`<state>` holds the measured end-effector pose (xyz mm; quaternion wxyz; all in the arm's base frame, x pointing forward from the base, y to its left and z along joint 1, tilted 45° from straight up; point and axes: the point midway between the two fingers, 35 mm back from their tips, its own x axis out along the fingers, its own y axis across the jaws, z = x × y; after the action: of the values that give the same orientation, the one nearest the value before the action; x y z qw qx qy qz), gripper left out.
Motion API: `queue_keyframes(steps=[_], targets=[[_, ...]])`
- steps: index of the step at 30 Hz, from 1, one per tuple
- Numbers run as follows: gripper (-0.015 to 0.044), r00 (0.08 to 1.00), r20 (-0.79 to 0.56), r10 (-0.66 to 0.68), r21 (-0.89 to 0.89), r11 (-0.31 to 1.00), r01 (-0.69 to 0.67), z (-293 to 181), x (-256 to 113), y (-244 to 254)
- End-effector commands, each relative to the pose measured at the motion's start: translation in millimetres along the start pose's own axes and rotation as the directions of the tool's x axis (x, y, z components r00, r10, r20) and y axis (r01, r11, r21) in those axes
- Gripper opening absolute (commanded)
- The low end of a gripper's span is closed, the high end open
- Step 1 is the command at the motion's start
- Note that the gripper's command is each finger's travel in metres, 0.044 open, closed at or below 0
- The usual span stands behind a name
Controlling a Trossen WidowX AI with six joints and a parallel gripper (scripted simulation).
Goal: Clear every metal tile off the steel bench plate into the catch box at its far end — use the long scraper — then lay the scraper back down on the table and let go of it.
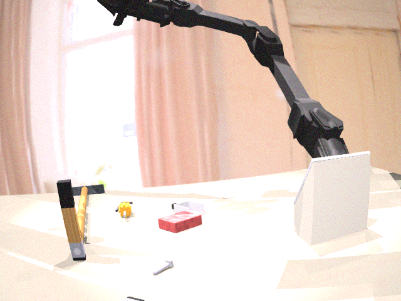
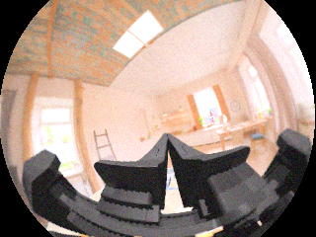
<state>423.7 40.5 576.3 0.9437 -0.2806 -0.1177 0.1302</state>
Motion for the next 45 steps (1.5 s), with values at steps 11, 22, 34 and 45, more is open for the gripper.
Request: queue_keyframes(steps=[11,22,34,45], targets=[[0.0000,0.989,-0.138,0.047,0.118,0.993,-0.030,-47.2,29.3,27.3],[0.0000,0.967,-0.240,0.086,0.193,0.980,-0.039,-81.7,46.5,50.8],[0.0000,0.928,-0.349,0.130,0.263,0.964,-0.036,-118.6,60.9,78.9],[0.0000,0.879,-0.445,0.170,0.313,0.949,-0.025,-151.5,70.1,106.4]])
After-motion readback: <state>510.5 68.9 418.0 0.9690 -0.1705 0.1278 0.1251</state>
